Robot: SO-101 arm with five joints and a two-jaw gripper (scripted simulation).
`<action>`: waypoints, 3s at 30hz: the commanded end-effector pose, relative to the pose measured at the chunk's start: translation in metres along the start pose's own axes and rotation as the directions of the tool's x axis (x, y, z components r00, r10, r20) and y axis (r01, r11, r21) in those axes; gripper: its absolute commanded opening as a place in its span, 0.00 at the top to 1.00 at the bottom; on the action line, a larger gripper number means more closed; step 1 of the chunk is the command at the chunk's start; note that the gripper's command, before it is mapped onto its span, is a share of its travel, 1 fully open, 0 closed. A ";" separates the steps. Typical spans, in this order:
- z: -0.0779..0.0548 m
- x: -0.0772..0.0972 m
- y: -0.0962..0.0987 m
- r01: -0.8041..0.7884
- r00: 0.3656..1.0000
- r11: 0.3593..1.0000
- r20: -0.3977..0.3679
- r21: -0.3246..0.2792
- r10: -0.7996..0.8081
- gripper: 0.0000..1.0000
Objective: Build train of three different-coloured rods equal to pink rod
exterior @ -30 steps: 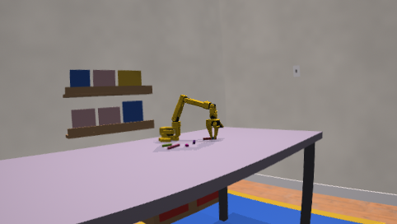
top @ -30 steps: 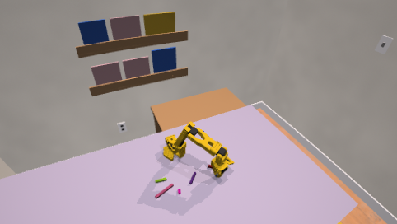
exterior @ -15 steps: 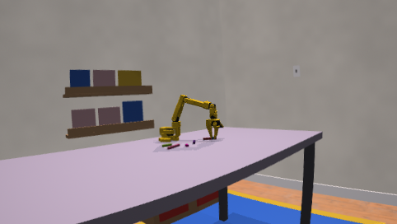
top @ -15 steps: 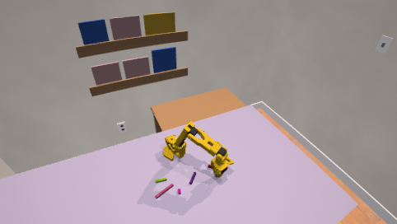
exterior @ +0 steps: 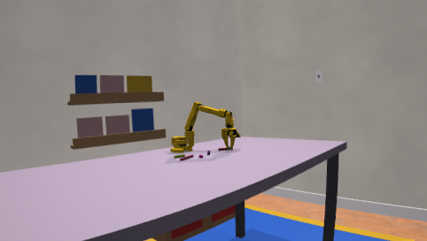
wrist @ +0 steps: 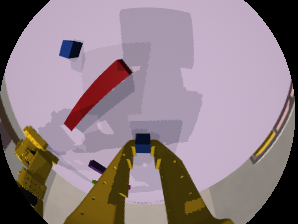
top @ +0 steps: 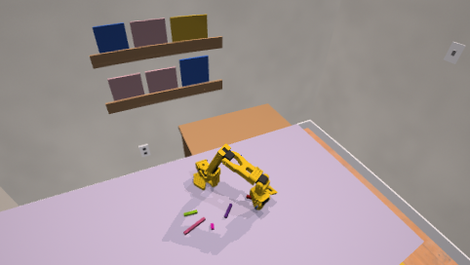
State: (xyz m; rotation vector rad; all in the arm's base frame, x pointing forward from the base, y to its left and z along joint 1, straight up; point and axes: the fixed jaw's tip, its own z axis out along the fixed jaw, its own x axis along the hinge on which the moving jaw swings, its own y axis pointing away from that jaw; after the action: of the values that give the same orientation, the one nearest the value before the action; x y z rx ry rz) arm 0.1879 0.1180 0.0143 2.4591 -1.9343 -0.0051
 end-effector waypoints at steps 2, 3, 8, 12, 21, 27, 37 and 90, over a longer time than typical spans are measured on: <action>-0.027 -0.007 -0.019 0.009 0.999 0.989 0.047 0.145 -0.016 1.00; -0.027 -0.007 -0.019 0.009 0.999 0.989 0.047 0.145 -0.016 1.00; -0.027 -0.007 -0.019 0.009 0.999 0.989 0.047 0.145 -0.016 1.00; -0.027 -0.007 -0.019 0.009 0.999 0.989 0.047 0.145 -0.016 1.00; -0.027 -0.007 -0.019 0.008 0.999 0.989 0.047 0.145 -0.015 1.00; -0.027 -0.007 -0.019 0.008 0.999 0.989 0.047 0.145 -0.015 1.00; -0.027 -0.007 -0.020 0.008 0.999 0.989 0.047 0.145 -0.015 1.00; -0.020 -0.007 -0.022 0.005 0.999 0.990 0.047 0.144 -0.011 1.00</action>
State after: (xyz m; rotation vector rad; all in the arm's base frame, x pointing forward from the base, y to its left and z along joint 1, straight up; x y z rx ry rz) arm 0.1920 0.1206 0.0117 2.4712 -1.9429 0.0034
